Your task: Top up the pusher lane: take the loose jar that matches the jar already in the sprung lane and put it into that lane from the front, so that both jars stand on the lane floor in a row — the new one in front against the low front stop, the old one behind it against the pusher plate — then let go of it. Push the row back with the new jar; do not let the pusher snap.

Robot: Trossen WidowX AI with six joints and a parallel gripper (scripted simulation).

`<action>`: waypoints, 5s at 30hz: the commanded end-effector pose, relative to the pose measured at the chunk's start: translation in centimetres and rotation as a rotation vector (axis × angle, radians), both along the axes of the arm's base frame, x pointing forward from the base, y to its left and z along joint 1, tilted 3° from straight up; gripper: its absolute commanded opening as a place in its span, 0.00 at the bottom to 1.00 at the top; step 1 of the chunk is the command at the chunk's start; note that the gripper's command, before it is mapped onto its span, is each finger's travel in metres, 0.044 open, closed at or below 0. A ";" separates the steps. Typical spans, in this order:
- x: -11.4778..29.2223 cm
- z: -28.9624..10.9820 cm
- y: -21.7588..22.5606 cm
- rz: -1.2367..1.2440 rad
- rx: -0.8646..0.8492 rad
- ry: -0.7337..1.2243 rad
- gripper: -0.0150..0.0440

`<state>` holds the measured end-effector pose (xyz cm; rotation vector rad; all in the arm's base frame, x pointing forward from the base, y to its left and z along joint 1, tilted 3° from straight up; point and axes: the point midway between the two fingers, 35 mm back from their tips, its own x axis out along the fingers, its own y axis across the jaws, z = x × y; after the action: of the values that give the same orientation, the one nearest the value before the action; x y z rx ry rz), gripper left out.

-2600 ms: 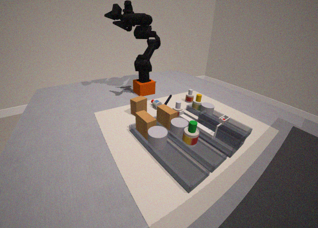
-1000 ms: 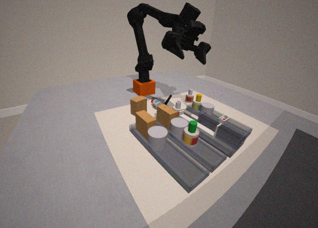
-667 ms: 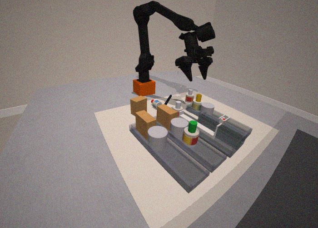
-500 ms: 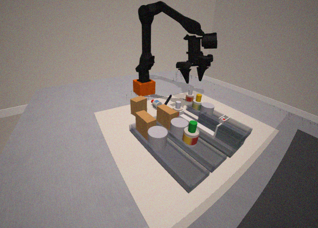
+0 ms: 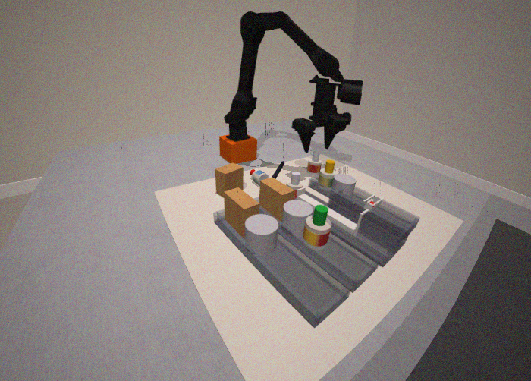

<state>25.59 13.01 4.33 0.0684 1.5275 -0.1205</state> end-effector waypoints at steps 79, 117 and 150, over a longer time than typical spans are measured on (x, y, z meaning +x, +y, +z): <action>0.9 4.6 -4.0 0.013 -0.012 0.006 0.25; 2.7 -0.5 -18.2 0.064 -0.015 0.003 0.25; 3.9 -1.3 -18.3 0.064 -0.015 0.002 0.25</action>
<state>28.98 -5.28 2.99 0.0068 1.5372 -0.0837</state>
